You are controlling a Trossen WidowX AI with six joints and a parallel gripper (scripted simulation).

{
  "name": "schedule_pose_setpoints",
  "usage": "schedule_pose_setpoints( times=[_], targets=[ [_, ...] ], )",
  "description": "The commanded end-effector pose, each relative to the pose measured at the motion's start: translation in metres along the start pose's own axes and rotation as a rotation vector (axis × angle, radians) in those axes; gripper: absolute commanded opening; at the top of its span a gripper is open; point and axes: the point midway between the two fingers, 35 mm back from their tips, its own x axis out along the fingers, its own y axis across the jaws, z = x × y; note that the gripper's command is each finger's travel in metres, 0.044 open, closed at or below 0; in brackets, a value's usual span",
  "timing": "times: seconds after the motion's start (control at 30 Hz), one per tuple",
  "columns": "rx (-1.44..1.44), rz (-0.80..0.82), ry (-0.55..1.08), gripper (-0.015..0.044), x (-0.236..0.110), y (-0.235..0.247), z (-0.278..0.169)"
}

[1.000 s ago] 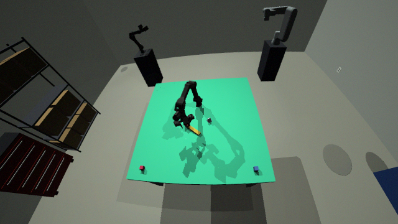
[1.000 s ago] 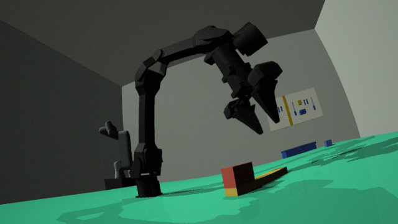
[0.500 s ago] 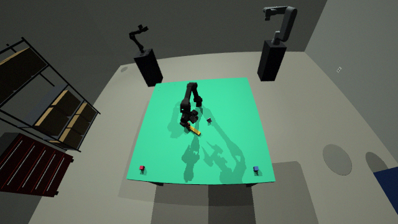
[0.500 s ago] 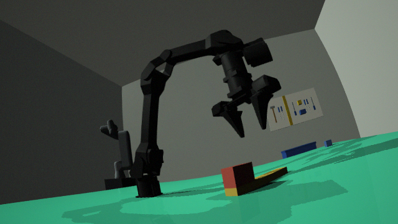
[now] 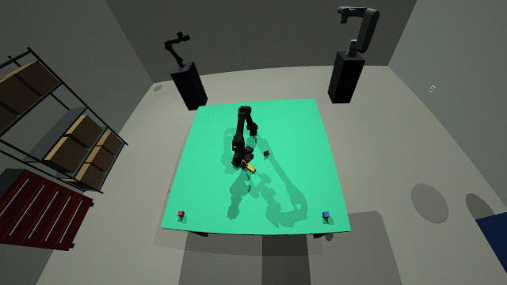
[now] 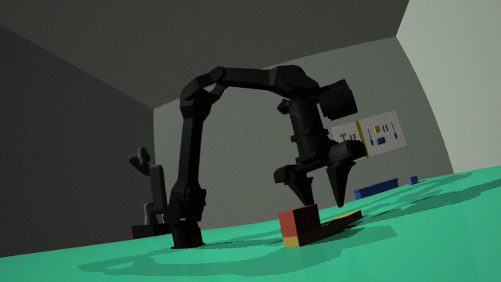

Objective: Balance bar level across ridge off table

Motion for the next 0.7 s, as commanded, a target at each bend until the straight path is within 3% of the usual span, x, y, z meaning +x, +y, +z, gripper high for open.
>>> schedule_pose_setpoints(
  times=[0.0, 0.67],
  targets=[
    [-0.005, -0.004, 0.001, 0.0315, 0.009, 0.000, 0.000],
    [-0.005, -0.004, 0.001, 0.0315, 0.034, 0.000, 0.000]
  ],
)
